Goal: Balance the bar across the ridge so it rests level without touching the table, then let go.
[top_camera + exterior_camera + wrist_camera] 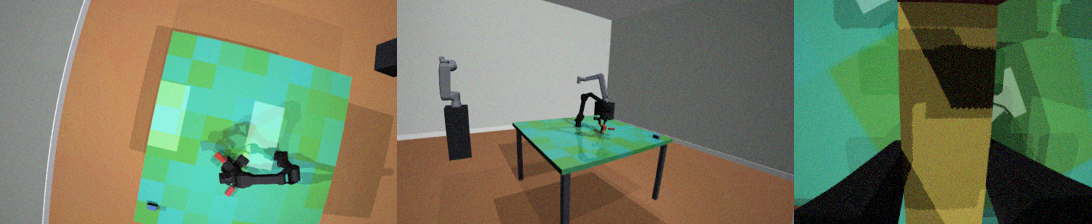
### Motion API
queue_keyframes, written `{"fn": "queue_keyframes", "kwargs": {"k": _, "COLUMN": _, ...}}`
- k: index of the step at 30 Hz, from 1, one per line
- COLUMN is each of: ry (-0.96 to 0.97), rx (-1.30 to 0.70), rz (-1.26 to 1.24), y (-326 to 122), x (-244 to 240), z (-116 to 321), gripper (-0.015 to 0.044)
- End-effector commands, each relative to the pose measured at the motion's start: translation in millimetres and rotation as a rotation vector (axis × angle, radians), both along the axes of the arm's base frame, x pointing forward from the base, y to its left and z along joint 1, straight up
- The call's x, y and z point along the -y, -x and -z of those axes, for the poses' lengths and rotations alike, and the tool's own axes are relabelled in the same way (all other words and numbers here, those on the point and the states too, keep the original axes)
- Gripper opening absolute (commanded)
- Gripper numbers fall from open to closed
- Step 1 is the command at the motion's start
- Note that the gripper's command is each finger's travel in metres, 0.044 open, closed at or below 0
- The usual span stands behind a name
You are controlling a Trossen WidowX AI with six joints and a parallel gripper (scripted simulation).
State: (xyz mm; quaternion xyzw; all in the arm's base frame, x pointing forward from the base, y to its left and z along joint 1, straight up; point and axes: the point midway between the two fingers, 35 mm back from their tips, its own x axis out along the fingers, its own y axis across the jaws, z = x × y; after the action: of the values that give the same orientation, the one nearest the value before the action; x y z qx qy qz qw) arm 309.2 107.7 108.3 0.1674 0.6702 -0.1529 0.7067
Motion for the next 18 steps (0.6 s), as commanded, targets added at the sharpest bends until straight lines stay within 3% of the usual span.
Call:
{"fn": "queue_keyframes", "kwargs": {"k": 1, "ry": -0.003, "rx": -0.022, "rz": 0.002, "y": 4.3, "x": -0.8, "z": 4.6, "gripper": 0.0}}
{"fn": "queue_keyframes", "kwargs": {"k": 18, "ry": -0.003, "rx": -0.022, "rz": 0.002, "y": 4.7, "x": -0.9, "z": 6.1, "gripper": 0.0}}
